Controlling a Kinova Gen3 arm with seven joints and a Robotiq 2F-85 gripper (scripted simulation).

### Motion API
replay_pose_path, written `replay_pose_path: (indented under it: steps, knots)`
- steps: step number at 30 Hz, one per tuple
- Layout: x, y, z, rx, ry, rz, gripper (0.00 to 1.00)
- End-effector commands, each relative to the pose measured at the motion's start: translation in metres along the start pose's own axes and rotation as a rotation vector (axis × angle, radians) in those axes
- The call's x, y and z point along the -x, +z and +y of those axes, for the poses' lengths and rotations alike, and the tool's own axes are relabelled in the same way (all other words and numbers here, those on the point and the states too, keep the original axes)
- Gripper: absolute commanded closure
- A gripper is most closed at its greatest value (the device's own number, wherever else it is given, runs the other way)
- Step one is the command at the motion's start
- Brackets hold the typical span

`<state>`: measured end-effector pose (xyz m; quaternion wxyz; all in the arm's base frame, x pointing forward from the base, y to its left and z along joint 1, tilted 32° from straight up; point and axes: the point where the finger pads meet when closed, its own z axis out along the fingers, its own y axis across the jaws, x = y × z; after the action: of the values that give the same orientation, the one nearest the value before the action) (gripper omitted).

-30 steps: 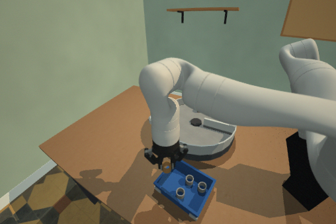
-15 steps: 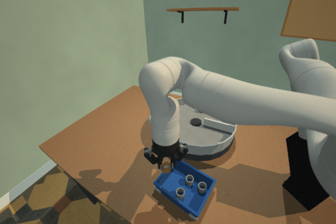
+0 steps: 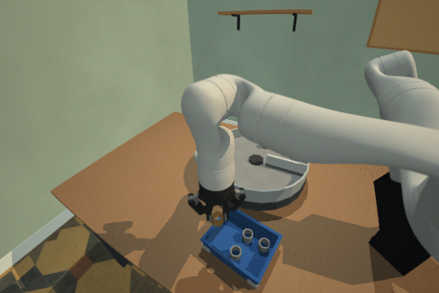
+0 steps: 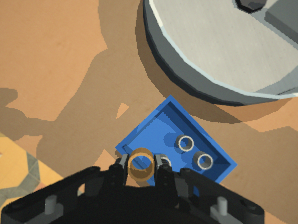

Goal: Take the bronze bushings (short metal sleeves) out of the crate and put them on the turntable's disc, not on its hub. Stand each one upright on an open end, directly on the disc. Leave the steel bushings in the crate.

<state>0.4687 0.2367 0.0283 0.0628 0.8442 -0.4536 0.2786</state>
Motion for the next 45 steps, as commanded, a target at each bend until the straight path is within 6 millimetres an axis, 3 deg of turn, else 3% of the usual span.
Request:
replay_pose_path:
  steps: [1,25,45]
  knots:
    - [0.001,-0.003,0.002,0.004,-0.010,-0.002,1.00]
    - [-0.004,-0.003,0.007,0.005,-0.008,-0.002,1.00]
    - [-0.029,-0.002,0.039,0.006,-0.008,-0.002,1.00]
